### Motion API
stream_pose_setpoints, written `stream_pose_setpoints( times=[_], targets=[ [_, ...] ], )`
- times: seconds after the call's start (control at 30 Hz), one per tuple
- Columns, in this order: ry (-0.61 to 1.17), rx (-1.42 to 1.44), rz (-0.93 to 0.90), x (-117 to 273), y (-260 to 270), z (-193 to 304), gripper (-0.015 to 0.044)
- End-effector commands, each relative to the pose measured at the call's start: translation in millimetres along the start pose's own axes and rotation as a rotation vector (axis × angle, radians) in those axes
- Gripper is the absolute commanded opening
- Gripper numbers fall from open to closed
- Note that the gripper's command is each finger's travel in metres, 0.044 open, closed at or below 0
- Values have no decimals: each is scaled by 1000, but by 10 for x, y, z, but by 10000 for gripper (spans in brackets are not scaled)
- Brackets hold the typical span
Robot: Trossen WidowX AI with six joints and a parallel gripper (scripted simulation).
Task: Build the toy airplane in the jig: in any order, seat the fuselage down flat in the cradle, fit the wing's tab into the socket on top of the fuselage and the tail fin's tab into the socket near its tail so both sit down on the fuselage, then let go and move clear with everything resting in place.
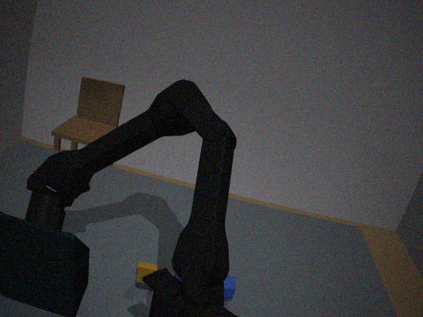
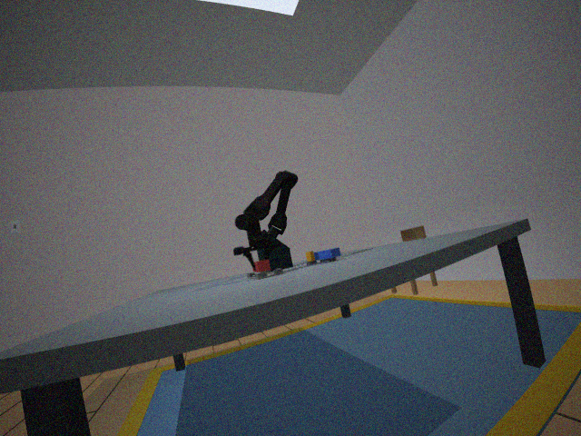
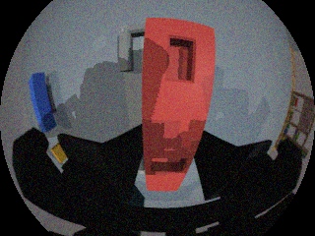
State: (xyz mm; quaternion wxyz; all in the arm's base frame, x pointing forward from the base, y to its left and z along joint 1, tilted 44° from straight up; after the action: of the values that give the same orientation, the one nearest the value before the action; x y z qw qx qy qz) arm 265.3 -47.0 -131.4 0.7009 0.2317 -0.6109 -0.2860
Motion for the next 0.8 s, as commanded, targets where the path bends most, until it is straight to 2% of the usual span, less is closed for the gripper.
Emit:
stream_pose_setpoints(
  times=[0.0, 0.2, 0.43, 0.5, 0.63, 0.77],
  targets=[
    [0, 1, 0, 3, 0, -3, 293],
    [0, 1, 0, 3, 0, -3, 440],
    [-1, 1, 1, 30, -2, -8, 440],
    [-2, -1, 4, 254, -14, -38, 440],
    [-2, -4, 4, 954, -19, -20, 440],
    [-2, -4, 3, 1075, -21, -20, 440]
  ],
)
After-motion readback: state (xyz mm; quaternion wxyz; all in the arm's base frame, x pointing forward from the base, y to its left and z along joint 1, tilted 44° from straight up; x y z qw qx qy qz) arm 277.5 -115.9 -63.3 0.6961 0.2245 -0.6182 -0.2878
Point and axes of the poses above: the point midway between the two fingers, 35 mm back from their tips, its own x axis back along the fingers, its own y axis across the jaws, z = x × y, the point moved 6 cm from there along x, back along the fingers, and after that the axes turned 4 degrees about -x, right-handed, at the moved point
